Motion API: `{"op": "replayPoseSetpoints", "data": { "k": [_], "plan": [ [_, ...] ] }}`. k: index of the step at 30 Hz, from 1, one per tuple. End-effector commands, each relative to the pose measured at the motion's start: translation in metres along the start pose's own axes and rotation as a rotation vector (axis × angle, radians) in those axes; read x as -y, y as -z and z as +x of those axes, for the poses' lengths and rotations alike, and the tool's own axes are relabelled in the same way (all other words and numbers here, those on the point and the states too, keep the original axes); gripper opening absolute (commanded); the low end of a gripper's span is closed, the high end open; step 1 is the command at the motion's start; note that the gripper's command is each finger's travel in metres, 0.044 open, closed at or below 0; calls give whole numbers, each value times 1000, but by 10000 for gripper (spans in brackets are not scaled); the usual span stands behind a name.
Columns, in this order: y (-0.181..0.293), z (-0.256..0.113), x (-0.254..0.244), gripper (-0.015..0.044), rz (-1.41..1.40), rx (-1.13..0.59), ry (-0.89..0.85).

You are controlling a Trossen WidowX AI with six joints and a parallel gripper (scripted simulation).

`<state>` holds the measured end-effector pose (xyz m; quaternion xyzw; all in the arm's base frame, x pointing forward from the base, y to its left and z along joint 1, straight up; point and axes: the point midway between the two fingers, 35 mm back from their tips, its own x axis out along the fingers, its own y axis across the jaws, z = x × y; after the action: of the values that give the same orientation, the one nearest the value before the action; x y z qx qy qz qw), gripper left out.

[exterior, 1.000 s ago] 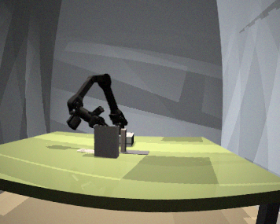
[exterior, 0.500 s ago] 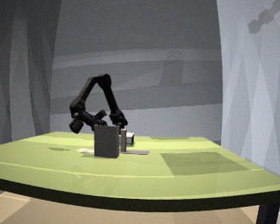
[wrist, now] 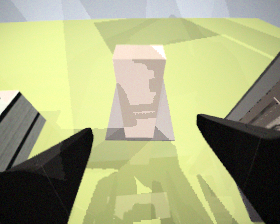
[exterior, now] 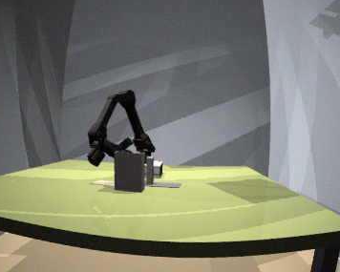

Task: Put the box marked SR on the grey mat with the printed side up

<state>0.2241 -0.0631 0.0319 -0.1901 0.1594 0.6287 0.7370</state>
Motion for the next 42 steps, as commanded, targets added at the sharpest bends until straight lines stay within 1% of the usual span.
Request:
{"op": "replayPoseSetpoints", "data": {
  "k": [1,23,42],
  "plan": [
    [2,6,0,440,4,3,1],
    [1,4,0,440,0,1,-1],
    [-9,-23,0,440,3,-1,0]
  ]
}}
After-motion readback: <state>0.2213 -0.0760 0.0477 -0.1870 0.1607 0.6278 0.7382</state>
